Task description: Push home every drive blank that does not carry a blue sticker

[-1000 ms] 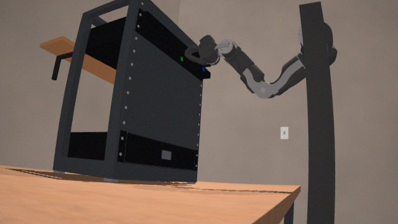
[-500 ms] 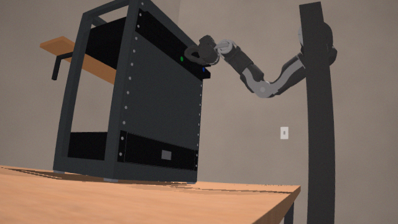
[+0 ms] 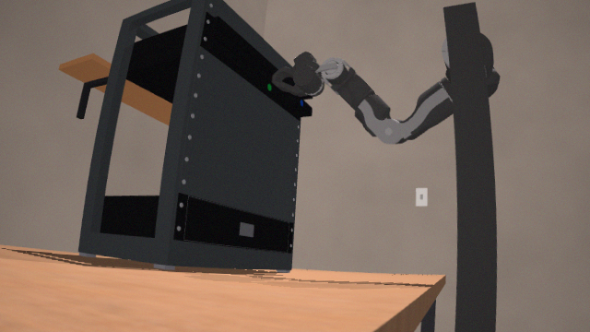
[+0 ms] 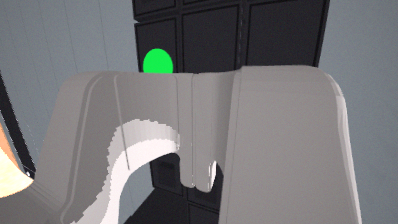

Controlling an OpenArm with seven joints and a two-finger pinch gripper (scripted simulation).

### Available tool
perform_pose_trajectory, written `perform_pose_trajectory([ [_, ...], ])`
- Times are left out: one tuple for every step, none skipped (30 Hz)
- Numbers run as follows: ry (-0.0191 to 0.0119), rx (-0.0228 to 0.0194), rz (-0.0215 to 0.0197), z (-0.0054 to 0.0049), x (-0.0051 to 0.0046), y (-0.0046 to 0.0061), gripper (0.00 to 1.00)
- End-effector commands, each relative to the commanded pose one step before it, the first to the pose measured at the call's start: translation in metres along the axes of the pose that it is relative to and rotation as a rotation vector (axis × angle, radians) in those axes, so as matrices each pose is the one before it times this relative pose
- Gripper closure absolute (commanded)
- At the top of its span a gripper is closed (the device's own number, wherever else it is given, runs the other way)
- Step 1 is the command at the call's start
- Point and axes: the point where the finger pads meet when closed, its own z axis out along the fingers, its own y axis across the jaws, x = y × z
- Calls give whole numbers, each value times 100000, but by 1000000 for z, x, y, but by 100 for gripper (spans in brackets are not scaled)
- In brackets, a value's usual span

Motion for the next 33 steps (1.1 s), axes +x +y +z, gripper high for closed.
perform_pose_trajectory([
  [538, -2056, -367, 350, 2371, 5153, 100],
  [0, 0, 0, 32, 8, 24, 100],
  [-1, 0, 0, 179, 45, 133, 100],
  [-1, -1, 1, 367, 93, 274, 100],
  [-2, -1, 1, 512, 132, 385, 100],
  [-1, -1, 0, 564, 148, 426, 100],
  [-1, -1, 0, 508, 136, 386, 100],
  [-1, 0, -1, 362, 98, 276, 100],
  [0, 0, 0, 176, 48, 134, 100],
  [0, 0, 0, 0, 0, 0, 100],
  [0, 0, 0, 0, 0, 0, 100],
  [0, 0, 0, 31, 9, 24, 100],
  [0, 0, 0, 0, 0, 0, 100],
  [0, 0, 0, 0, 0, 0, 100],
  [0, 0, 0, 0, 0, 0, 100],
  [0, 0, 0, 0, 0, 0, 100],
  [0, 0, 0, 0, 0, 0, 100],
  [0, 0, 0, 0, 0, 0, 100],
  [0, 0, 0, 0, 0, 0, 100],
  [0, 0, 0, 0, 0, 0, 100],
  [0, 0, 0, 0, 0, 0, 100],
  [0, 0, 0, 0, 0, 0, 100],
  [0, 0, 0, 0, 0, 0, 100],
  [0, 0, 0, 0, 0, 0, 100],
  [0, 0, 0, -39, 0, 1, 100],
  [0, 0, 0, -255, 1, 6, 100],
  [0, 0, 0, 0, 0, 0, 100],
  [0, 0, 0, 0, 0, 0, 100],
  [21, -45, -7, -724, 80, 152, 100],
  [227, -489, -79, -2028, 824, 1490, 100],
  [4, 5, 0, -1779, 26, 22, 100],
  [4, 7, 0, -2459, 29, 36, 100],
  [8, 9, 0, -3172, 45, 41, 100],
])
